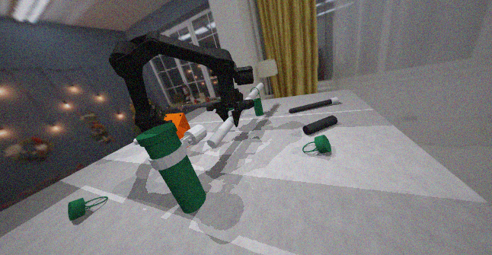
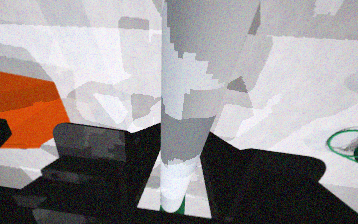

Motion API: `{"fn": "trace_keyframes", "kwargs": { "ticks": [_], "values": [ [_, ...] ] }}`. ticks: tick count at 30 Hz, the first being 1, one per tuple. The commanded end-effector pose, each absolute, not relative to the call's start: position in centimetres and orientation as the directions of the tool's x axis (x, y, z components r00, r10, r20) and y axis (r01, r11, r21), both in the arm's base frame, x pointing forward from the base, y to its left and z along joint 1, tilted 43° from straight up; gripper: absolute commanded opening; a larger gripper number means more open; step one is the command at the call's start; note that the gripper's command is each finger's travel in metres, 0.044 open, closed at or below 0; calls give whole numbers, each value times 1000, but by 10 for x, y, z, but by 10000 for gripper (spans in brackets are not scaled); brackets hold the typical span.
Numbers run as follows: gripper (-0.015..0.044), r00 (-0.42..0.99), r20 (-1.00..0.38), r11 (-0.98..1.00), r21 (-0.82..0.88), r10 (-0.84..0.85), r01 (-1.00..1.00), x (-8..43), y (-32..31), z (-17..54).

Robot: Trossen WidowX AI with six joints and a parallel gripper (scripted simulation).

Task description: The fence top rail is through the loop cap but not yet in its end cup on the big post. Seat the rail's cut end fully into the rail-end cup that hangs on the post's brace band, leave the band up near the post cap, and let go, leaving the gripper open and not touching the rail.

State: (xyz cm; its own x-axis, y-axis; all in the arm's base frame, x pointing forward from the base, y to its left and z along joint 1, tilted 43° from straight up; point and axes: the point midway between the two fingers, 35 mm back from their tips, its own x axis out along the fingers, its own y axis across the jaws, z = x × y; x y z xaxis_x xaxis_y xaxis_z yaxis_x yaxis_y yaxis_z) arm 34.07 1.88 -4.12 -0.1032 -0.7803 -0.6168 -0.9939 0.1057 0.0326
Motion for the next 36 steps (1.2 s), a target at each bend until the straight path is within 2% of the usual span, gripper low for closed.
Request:
{"fn": "trace_keyframes", "kwargs": {
  "ticks": [1, 8, 36],
  "values": [
    [0, -82, -576, 87, 18, -813, -996, 345, 29, -24],
    [0, -69, -516, 74, 11, -854, -997, 347, 40, -4],
    [0, -84, -528, 87, 19, -845, -996, 347, 41, -5]
  ]
}}
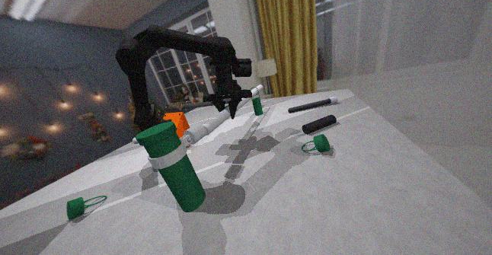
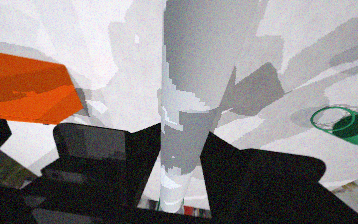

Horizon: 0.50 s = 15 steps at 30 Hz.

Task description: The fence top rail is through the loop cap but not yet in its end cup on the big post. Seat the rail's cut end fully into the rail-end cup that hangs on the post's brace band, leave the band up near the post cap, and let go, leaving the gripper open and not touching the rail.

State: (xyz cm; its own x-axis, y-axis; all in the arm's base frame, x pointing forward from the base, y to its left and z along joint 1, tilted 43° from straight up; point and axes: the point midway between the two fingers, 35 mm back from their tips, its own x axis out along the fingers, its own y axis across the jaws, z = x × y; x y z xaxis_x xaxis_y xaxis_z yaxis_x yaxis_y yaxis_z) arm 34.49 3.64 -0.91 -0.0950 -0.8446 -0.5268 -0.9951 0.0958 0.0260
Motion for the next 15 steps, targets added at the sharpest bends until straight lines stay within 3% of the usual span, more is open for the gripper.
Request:
{"fn": "trace_keyframes", "kwargs": {
  "ticks": [1, 15],
  "values": [
    [0, -84, -528, 87, 19, -845, -996, 348, 41, -4],
    [0, -87, -527, 89, 22, -845, -996, 349, 39, 3]
  ]
}}
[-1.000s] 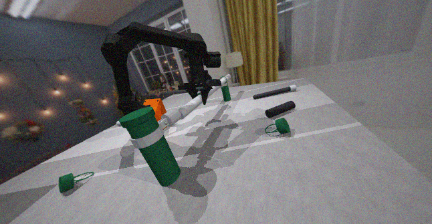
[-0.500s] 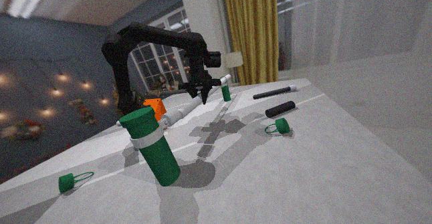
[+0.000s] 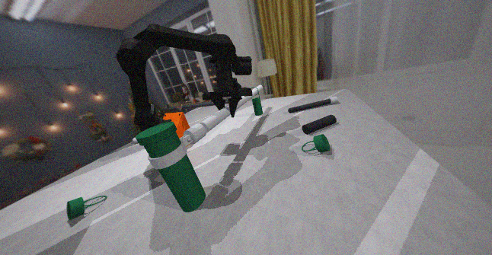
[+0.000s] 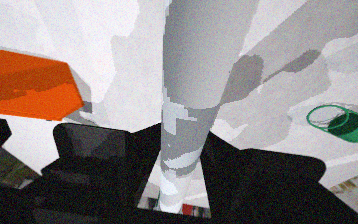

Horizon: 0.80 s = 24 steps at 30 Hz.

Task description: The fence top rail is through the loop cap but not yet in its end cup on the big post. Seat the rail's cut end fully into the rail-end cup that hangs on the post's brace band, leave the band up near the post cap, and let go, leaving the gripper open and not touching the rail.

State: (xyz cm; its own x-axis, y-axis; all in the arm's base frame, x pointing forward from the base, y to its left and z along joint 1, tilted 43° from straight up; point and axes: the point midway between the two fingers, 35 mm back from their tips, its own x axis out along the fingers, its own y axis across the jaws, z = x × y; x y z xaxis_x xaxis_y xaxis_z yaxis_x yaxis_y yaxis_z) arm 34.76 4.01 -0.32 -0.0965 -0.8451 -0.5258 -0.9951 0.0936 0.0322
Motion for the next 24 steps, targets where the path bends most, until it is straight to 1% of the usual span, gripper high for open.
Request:
{"fn": "trace_keyframes", "kwargs": {
  "ticks": [1, 11, 24],
  "values": [
    [0, -88, -527, 89, 23, -846, -996, 349, 38, 3],
    [0, -97, -524, 94, 33, -846, -995, 347, 24, 10],
    [0, -98, -524, 94, 33, -846, -995, 346, 24, 10]
  ]
}}
